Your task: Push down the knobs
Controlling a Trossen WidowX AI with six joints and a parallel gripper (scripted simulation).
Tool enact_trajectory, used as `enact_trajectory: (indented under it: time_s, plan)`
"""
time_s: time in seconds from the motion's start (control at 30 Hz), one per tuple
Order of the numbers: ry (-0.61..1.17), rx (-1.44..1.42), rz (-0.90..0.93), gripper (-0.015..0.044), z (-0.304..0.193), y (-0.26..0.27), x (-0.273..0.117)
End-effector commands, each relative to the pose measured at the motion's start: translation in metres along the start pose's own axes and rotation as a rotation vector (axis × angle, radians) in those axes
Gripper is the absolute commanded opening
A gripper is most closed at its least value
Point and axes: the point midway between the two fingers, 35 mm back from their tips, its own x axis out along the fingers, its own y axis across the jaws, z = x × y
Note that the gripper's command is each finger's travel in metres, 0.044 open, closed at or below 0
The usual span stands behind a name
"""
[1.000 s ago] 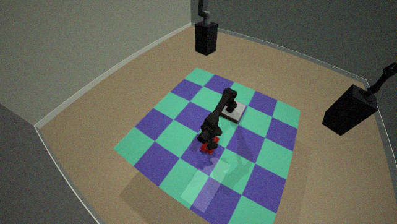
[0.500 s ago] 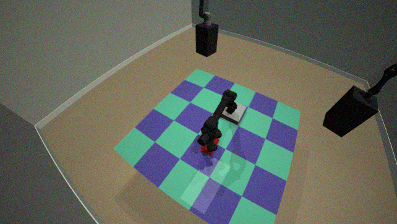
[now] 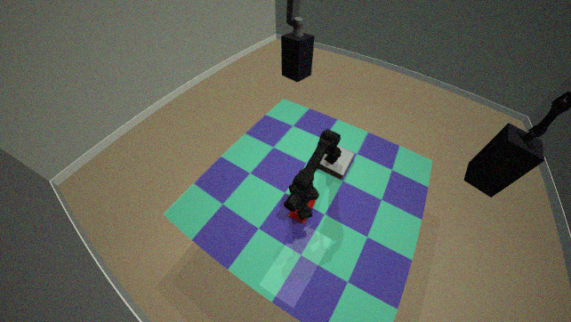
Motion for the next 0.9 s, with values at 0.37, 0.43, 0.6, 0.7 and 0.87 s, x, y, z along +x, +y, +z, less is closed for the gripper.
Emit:
enact_trajectory:
  time_s: [0.37,0.43,0.6,0.7,0.87]
  plan:
    - [-0.004,-0.003,-0.001,0.0000,0.0011,-0.0001,0.0037]
    - [-0.004,-0.003,-0.001,0.0000,0.0011,-0.0001,0.0043]
    - [-0.004,-0.003,-0.001,0.0000,0.0011,-0.0001,0.0056]
    - [-0.004,-0.003,-0.001,0.0000,0.0011,-0.0001,0.0064]
    - [-0.004,-0.003,-0.001,0.0000,0.0011,-0.0001,0.0077]
